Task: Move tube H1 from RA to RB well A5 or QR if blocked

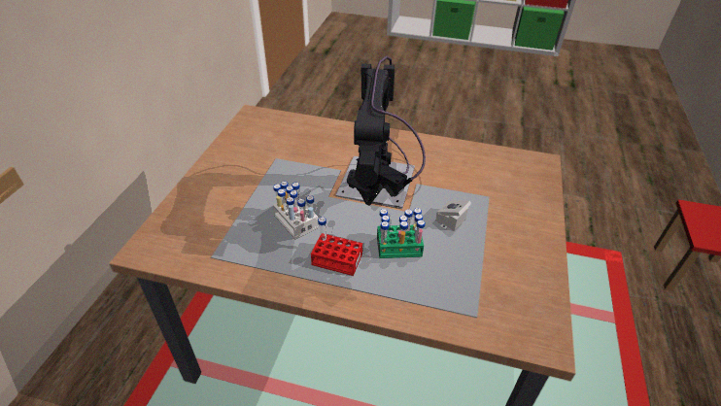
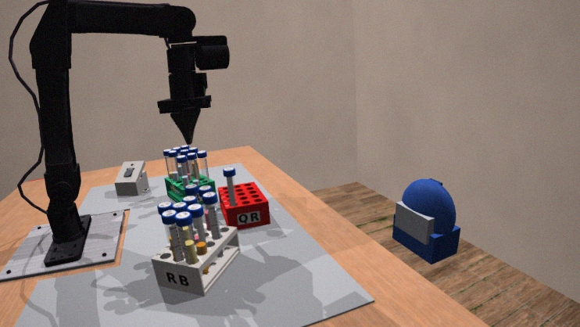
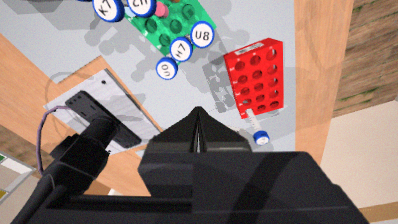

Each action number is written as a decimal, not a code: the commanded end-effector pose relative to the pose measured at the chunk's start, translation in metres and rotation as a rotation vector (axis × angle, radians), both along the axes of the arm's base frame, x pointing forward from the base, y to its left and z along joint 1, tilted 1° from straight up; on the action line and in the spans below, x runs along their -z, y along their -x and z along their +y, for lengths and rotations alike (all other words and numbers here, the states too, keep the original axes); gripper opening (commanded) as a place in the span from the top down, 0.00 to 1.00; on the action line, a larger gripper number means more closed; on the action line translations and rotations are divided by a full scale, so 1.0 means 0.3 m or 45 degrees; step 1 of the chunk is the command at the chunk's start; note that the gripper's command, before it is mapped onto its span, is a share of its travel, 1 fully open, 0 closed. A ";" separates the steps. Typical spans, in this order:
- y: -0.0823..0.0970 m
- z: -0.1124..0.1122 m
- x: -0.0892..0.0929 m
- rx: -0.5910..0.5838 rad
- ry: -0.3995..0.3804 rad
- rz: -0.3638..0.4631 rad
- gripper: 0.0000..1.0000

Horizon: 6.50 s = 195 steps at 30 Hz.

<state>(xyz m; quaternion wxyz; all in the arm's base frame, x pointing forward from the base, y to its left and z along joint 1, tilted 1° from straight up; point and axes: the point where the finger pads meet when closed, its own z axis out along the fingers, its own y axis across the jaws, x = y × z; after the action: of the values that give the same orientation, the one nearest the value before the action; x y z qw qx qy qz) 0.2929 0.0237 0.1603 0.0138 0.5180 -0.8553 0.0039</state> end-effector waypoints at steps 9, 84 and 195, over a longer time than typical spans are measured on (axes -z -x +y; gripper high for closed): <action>-0.014 0.079 -0.046 0.001 -0.018 -0.087 1.00; 0.078 0.395 -0.037 0.019 -0.032 -0.075 1.00; 0.344 0.722 -0.026 0.009 -0.044 -0.056 1.00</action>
<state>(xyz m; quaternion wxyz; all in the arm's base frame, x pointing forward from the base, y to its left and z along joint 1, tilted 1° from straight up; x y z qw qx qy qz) 0.1840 0.2313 0.1578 0.0123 0.5204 -0.8538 0.0085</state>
